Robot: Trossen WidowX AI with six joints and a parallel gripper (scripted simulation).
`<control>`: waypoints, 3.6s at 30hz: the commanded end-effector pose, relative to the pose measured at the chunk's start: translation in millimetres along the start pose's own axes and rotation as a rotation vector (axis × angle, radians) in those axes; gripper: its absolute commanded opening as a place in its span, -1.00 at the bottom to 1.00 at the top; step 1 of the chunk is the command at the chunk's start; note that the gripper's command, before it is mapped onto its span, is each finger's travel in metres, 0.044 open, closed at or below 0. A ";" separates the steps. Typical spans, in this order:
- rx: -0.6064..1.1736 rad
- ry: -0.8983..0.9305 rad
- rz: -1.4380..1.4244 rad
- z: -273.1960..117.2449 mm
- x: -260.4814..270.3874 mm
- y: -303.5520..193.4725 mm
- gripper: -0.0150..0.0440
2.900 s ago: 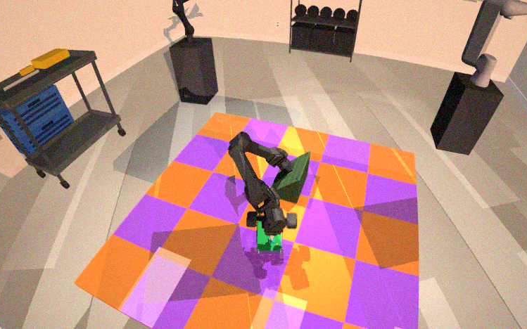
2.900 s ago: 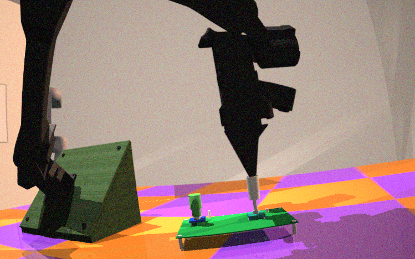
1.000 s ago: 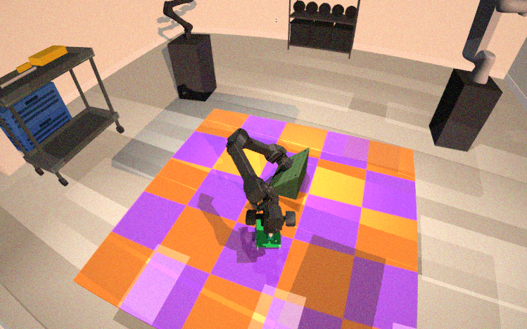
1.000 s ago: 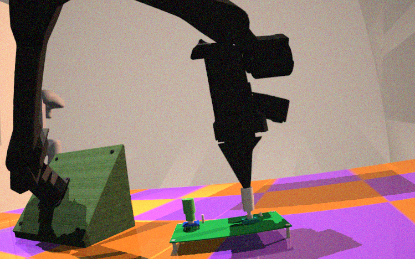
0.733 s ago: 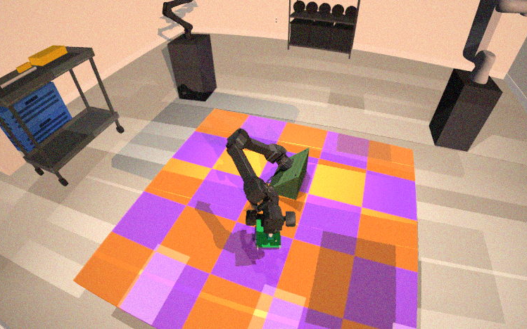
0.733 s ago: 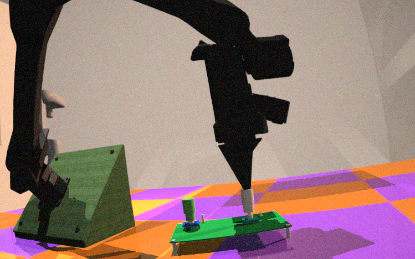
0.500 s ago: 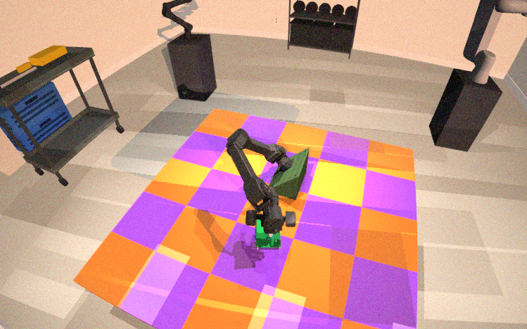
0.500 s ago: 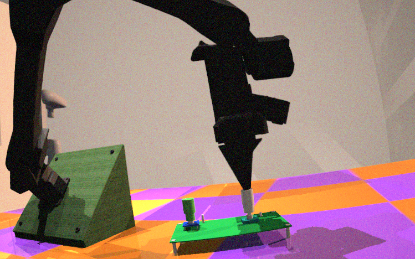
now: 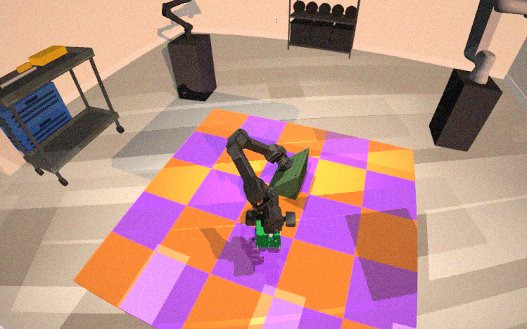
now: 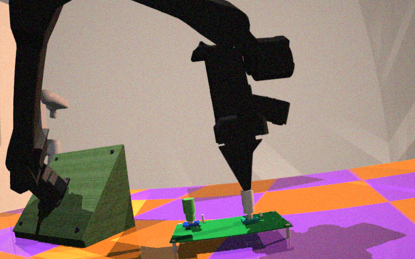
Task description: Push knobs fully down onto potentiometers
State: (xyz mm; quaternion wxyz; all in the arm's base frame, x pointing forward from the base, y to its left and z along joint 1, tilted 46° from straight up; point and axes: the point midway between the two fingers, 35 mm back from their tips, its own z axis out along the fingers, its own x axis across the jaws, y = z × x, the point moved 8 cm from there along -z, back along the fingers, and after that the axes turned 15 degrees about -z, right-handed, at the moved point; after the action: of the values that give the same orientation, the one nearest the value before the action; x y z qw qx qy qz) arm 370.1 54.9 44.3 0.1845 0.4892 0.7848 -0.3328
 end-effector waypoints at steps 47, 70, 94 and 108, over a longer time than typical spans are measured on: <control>0.037 0.006 0.021 26.6 -4.2 2.4 -0.49; 0.036 0.007 0.021 15.7 -4.4 3.4 -0.49; 0.036 0.008 0.020 -20.4 -4.4 4.2 -0.49; 0.034 0.011 0.010 -34.9 20.4 -41.3 0.75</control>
State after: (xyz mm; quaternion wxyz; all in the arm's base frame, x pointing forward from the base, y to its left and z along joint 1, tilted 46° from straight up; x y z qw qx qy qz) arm 358.6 69.3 62.6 0.1770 0.5001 0.7747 -0.3441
